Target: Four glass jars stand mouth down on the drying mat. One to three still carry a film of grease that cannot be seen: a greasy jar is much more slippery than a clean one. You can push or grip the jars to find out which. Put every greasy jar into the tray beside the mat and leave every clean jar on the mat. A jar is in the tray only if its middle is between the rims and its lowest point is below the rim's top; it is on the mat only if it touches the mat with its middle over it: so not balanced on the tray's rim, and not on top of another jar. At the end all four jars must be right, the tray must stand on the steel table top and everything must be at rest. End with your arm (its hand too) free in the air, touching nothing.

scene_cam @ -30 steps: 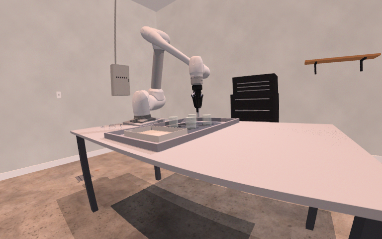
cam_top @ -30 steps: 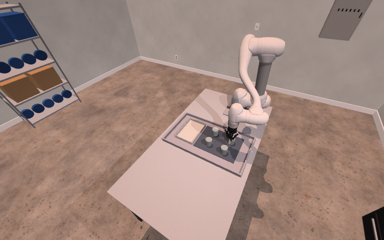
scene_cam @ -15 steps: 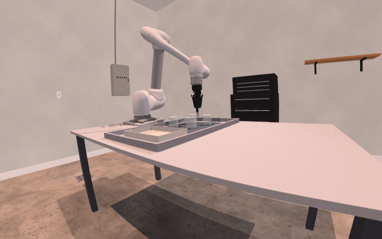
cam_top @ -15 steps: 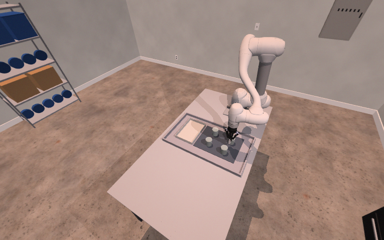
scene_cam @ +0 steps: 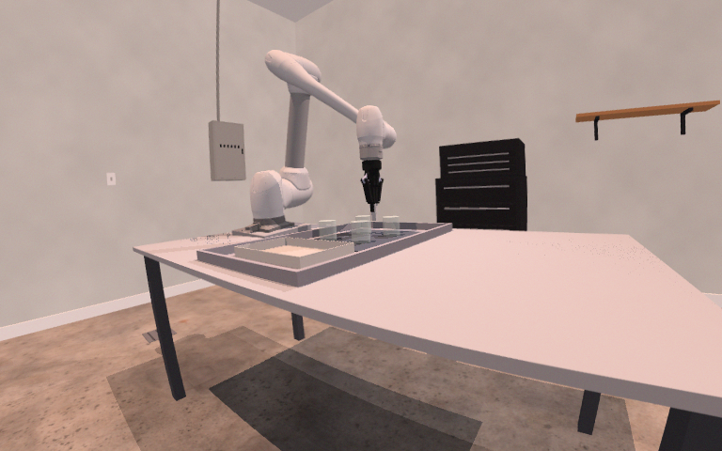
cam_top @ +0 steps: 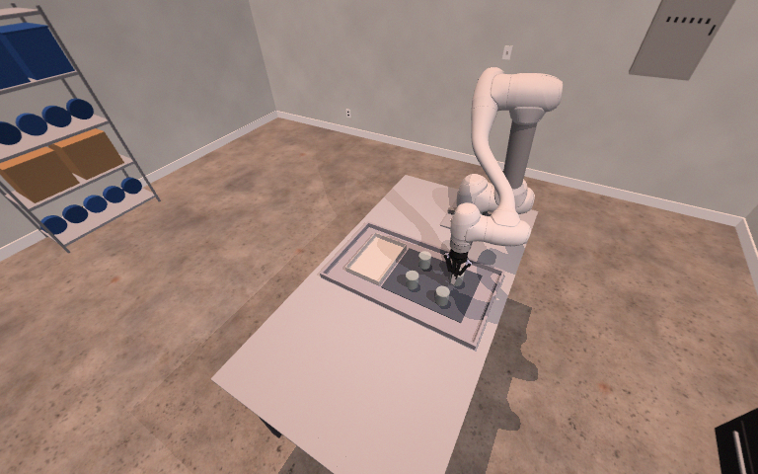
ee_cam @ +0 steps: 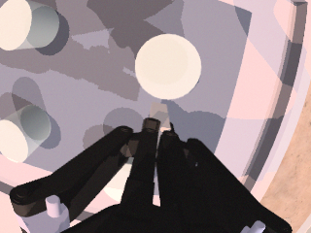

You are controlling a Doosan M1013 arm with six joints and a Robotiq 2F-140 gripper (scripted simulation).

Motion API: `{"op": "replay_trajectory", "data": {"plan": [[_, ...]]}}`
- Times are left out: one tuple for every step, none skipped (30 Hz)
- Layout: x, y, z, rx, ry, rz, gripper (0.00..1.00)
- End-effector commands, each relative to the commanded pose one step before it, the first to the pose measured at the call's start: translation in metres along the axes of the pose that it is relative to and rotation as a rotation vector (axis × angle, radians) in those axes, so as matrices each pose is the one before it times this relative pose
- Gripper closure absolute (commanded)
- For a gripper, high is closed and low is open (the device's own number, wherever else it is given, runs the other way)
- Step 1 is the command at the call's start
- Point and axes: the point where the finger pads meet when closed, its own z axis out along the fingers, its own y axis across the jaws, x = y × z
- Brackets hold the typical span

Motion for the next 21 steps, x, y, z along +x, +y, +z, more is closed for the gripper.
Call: {"op": "replay_trajectory", "data": {"plan": [[0.00158, -0.00063, 0.00134, 0.00159, -0.00443, -0.00039, 1.00], [0.00013, 0.00000, 0.00000, 0.00000, 0.00000, 0.00000, 1.00], [0.00013, 0.00000, 0.00000, 0.00000, 0.00000, 0.00000, 1.00], [0.00013, 0.00000, 0.00000, 0.00000, 0.00000, 0.00000, 1.00], [0.00013, 0.00000, 0.00000, 0.00000, 0.00000, 0.00000, 1.00], [0.00013, 0.00000, 0.00000, 0.00000, 0.00000, 0.00000, 1.00], [0.00013, 0.00000, 0.00000, 0.00000, 0.00000, 0.00000, 1.00], [0.00013, 0.00000, 0.00000, 0.00000, 0.00000, 0.00000, 1.00], [0.00013, 0.00000, 0.00000, 0.00000, 0.00000, 0.00000, 1.00], [0.00013, 0.00000, 0.00000, 0.00000, 0.00000, 0.00000, 1.00], [0.00013, 0.00000, 0.00000, 0.00000, 0.00000, 0.00000, 1.00], [0.00013, 0.00000, 0.00000, 0.00000, 0.00000, 0.00000, 1.00], [0.00013, 0.00000, 0.00000, 0.00000, 0.00000, 0.00000, 1.00], [0.00000, 0.00000, 0.00000, 0.00000, 0.00000, 0.00000, 1.00], [0.00000, 0.00000, 0.00000, 0.00000, 0.00000, 0.00000, 1.00], [0.00013, 0.00000, 0.00000, 0.00000, 0.00000, 0.00000, 1.00], [0.00013, 0.00000, 0.00000, 0.00000, 0.00000, 0.00000, 1.00], [0.00013, 0.00000, 0.00000, 0.00000, 0.00000, 0.00000, 1.00], [0.00013, 0.00000, 0.00000, 0.00000, 0.00000, 0.00000, 1.00], [0.00013, 0.00000, 0.00000, 0.00000, 0.00000, 0.00000, 1.00], [0.00013, 0.00000, 0.00000, 0.00000, 0.00000, 0.00000, 1.00]]}}
